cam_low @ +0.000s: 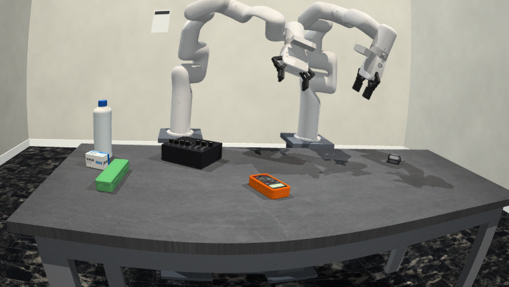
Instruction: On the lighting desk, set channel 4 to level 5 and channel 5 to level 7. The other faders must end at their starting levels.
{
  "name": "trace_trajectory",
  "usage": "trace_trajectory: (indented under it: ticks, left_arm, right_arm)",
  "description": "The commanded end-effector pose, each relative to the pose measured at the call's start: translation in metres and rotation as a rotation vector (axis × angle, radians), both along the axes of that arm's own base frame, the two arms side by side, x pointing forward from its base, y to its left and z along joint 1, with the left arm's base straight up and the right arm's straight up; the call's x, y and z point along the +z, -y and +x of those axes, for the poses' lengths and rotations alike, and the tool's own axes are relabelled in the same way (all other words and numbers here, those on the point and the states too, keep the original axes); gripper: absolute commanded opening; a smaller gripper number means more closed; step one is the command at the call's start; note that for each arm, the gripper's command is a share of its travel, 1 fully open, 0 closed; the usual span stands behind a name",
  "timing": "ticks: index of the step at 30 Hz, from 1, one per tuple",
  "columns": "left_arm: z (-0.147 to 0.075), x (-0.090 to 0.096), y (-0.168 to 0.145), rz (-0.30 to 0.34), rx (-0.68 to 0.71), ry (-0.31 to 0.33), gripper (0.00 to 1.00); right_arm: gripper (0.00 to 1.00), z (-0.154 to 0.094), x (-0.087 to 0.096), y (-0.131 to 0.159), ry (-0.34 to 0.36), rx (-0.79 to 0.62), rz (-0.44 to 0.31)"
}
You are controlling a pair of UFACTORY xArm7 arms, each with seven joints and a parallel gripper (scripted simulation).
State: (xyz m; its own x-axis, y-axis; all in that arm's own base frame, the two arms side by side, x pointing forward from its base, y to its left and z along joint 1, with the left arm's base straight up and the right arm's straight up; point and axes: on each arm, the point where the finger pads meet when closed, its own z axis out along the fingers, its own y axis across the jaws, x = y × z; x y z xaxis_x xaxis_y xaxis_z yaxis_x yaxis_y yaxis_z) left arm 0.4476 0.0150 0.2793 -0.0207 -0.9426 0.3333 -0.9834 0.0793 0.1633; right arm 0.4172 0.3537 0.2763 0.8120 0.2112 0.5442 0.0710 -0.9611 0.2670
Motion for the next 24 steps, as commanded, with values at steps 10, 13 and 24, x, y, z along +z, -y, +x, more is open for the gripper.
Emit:
trace_trajectory:
  ticks: [10, 13, 24]
  left_arm:
    - [0.001, 0.001, 0.001, 0.0, -0.002, 0.003, 1.0]
    - [0.001, 0.001, 0.001, 0.0, -0.002, 0.003, 1.0]
    - [0.001, 0.001, 0.001, 0.0, -0.002, 0.003, 1.0]
  right_arm:
    - [1.0, -0.047, -0.011, 0.024, -0.239, 0.17, -0.078]
    - [1.0, -0.059, -0.014, 0.029, -0.294, 0.219, -0.088]
    - [1.0, -0.101, -0.022, 0.04, -0.469, 0.401, -0.095]
